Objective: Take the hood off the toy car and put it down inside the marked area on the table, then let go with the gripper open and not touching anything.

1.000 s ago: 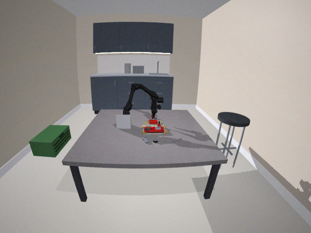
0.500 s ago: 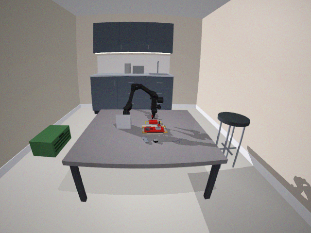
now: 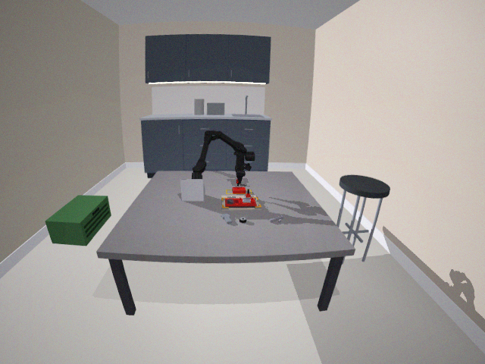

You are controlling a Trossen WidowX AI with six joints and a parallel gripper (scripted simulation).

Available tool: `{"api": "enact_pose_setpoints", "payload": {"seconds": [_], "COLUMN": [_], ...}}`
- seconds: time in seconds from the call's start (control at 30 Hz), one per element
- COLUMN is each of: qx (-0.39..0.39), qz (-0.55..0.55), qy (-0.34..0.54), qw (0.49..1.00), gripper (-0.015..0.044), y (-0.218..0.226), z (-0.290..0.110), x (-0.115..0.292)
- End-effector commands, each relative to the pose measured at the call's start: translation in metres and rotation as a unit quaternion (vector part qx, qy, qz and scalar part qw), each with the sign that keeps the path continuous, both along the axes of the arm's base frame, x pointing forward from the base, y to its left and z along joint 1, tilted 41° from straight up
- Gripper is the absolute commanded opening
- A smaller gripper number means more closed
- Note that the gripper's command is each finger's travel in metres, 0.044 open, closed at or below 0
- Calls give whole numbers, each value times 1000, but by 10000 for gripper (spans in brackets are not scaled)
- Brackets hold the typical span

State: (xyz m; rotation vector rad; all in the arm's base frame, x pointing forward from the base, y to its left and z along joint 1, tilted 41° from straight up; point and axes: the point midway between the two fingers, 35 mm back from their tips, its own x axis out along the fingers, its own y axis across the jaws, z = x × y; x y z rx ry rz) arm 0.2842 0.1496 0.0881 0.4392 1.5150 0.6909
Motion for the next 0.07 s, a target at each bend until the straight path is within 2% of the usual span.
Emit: {"api": "enact_pose_setpoints", "payload": {"seconds": [0.0, 0.03], "qx": [1, 1], "qz": [2, 2], "qy": [0, 0], "qw": [1000, 1000], "gripper": [440, 440], "y": [0, 0], "z": [0, 0], "x": [0, 0]}}
